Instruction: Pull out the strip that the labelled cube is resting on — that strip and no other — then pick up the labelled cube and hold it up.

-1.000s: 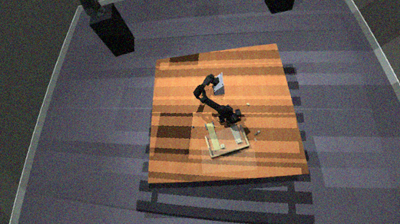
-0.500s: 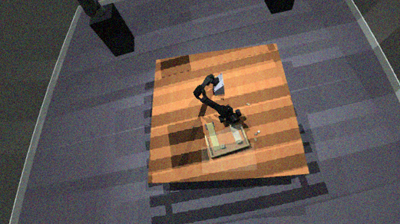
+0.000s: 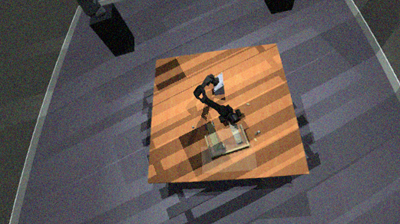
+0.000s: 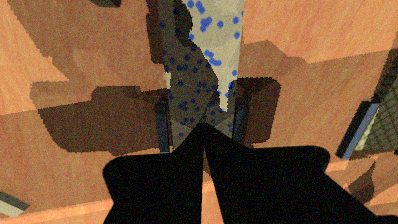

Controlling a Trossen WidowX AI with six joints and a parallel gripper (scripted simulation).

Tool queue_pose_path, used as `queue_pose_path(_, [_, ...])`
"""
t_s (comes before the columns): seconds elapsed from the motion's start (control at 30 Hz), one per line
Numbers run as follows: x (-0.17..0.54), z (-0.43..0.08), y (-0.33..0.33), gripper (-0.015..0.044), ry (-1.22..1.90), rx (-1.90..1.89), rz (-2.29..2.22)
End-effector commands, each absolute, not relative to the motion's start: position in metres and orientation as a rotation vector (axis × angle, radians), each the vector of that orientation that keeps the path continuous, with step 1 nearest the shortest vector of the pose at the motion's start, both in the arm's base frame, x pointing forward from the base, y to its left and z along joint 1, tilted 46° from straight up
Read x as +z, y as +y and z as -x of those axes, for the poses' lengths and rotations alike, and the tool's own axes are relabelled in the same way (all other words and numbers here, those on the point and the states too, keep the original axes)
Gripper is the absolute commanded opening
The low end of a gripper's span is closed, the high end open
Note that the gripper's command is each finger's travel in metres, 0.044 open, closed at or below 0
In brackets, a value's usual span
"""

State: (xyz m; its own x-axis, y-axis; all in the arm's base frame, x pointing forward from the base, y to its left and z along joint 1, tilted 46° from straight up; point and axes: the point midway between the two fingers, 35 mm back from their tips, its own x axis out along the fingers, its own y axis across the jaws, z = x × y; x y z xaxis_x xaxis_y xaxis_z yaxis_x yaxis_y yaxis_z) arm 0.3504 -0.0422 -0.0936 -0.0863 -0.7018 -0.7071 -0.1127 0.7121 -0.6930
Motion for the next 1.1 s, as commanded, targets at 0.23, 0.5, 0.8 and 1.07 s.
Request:
queue_pose_path(0.23, [-0.096,-0.348,-0.046,0.0000,1.612,-0.562,0.679])
queue_pose_path(0.5, [-0.095,-0.336,-0.045,0.0000,1.613,-0.562,0.679])
queue_pose_path(0.8, [-0.094,-0.322,-0.045,0.0000,1.614,-0.562,0.679])
queue_pose_path(1.07, [-0.093,-0.310,-0.045,0.0000,1.614,-0.561,0.679])
